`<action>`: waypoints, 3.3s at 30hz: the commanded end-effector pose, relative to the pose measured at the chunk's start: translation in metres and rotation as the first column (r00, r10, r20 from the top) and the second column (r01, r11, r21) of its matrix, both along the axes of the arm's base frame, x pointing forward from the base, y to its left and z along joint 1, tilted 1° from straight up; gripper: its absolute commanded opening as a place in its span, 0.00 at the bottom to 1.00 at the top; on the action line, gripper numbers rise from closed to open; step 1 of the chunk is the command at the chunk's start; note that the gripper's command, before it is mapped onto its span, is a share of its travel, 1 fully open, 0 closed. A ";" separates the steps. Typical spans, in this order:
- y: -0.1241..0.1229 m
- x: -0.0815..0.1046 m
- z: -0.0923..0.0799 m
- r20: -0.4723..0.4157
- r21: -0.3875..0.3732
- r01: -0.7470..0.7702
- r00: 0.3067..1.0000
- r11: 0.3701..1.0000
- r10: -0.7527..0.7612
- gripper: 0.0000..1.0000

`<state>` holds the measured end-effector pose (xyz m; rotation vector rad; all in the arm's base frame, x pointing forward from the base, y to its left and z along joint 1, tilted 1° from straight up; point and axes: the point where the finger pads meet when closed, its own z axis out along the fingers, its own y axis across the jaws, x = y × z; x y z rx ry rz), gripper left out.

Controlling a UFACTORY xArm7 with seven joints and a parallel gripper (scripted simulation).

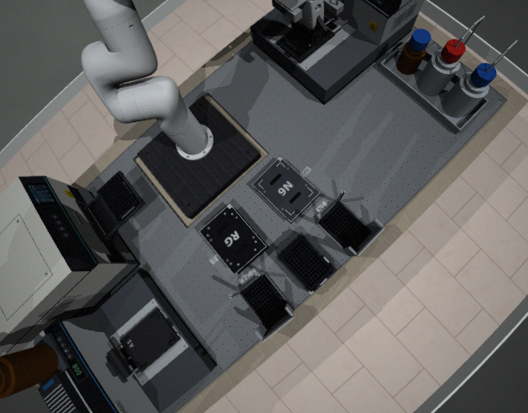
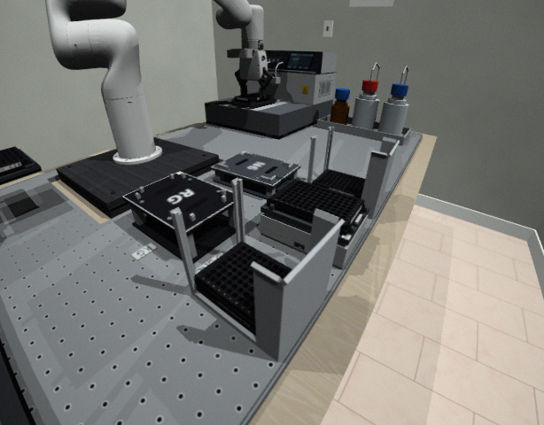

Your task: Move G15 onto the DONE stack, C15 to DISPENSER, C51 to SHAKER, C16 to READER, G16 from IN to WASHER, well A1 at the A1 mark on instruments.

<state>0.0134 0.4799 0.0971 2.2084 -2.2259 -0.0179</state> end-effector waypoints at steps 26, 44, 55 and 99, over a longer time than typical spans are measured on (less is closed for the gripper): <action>0.002 0.000 0.009 0.000 0.005 0.000 1.000 1.000 0.000 0.00; 0.002 0.001 0.028 0.000 0.005 0.000 1.000 1.000 0.000 0.00; 0.001 0.001 0.040 0.000 0.005 0.000 1.000 1.000 0.000 0.00; 0.001 0.001 0.093 0.000 0.005 0.000 1.000 1.000 0.000 0.00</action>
